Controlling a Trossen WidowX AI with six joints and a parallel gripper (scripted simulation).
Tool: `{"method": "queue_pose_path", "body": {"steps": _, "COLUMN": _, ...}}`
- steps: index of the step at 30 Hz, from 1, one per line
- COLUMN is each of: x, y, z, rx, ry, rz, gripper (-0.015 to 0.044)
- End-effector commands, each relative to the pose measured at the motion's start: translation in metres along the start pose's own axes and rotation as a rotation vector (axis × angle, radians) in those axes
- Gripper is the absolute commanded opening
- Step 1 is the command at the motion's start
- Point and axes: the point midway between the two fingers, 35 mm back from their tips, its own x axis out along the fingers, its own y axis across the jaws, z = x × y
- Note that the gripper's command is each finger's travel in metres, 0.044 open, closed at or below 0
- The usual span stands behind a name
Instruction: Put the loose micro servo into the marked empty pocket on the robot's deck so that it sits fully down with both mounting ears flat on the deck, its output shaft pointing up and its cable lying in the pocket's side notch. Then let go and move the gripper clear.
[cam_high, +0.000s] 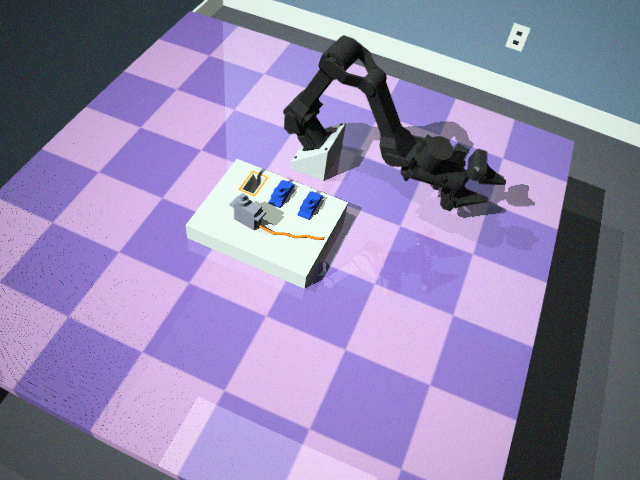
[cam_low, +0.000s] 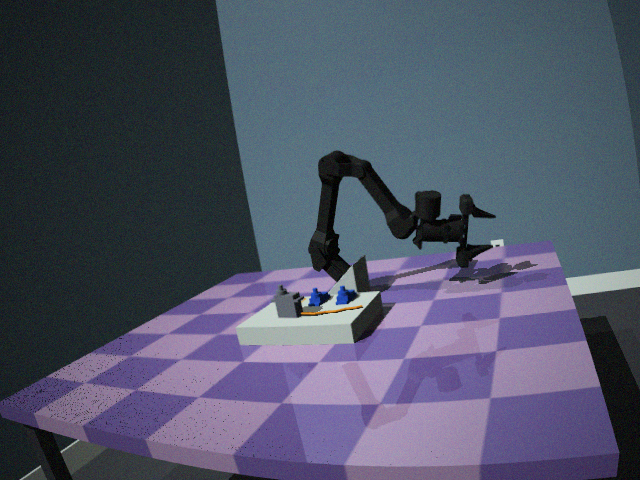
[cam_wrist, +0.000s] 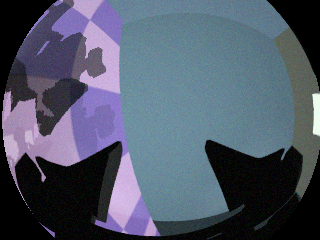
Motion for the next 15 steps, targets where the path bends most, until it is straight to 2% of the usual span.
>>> {"method": "queue_pose_path", "body": {"steps": 1, "x": 0.000, "y": 0.000, "z": -0.001, "rx": 0.005, "ry": 0.002, "rz": 0.001, "gripper": 0.0426}}
{"method": "queue_pose_path", "body": {"steps": 2, "x": 0.000, "y": 0.000, "z": -0.002, "rx": 0.016, "ry": 0.005, "rz": 0.002, "gripper": 0.0440}}
{"method": "queue_pose_path", "body": {"steps": 15, "x": -0.015, "y": -0.007, "z": -0.037, "rx": 0.408, "ry": 0.130, "rz": 0.043, "gripper": 0.0440}}
